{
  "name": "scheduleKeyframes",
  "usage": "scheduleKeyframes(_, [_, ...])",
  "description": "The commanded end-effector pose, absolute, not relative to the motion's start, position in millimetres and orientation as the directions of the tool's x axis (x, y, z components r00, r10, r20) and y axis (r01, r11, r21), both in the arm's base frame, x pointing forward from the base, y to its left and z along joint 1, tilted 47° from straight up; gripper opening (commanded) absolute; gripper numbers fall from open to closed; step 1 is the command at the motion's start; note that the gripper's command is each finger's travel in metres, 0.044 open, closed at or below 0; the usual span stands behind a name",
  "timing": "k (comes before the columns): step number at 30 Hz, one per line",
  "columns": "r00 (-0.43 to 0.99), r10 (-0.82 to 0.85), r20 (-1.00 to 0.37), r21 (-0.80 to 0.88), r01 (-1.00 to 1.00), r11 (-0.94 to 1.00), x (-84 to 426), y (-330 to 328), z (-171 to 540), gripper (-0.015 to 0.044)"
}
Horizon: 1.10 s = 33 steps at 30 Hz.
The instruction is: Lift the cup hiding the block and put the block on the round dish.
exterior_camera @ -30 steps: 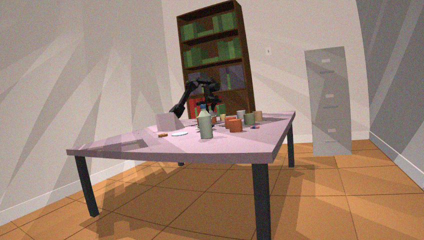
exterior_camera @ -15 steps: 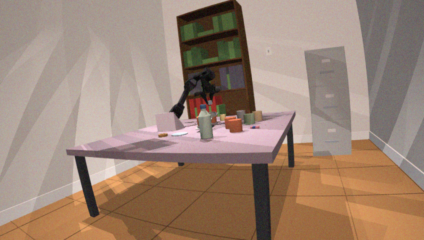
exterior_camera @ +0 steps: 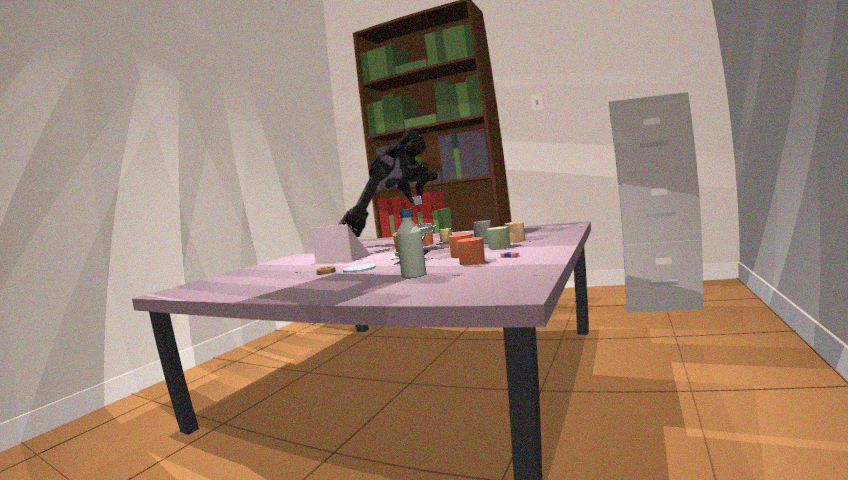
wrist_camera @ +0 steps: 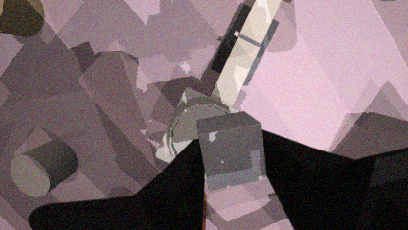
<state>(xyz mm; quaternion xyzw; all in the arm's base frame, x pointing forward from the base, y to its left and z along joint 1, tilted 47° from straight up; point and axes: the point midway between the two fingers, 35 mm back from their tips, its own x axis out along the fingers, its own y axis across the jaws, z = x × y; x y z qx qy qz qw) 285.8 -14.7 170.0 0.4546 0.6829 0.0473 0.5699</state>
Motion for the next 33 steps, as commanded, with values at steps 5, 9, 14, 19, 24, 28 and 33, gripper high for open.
scheduleKeyframes(5, [0.047,0.663,-0.747,0.576,0.543,0.611,292.0,-32.2,147.7,0.0000])
scheduleKeyframes(9, [0.040,0.660,-0.750,0.571,0.541,0.617,296.4,-42.7,134.6,0.0000])
scheduleKeyframes(14, [0.031,0.658,-0.752,0.566,0.542,0.621,301.4,-55.9,117.4,0.0000])
scheduleKeyframes(19, [0.023,0.657,-0.754,0.561,0.542,0.625,305.1,-69.0,99.6,0.0000])
scheduleKeyframes(24, [0.013,0.657,-0.754,0.557,0.542,0.629,307.4,-81.9,81.2,0.0000])
scheduleKeyframes(28, [0.006,0.657,-0.754,0.555,0.542,0.631,308.3,-91.8,66.1,0.0000])
scheduleKeyframes(33, [-0.003,0.659,-0.752,0.553,0.541,0.634,308.1,-103.9,46.8,0.0000])
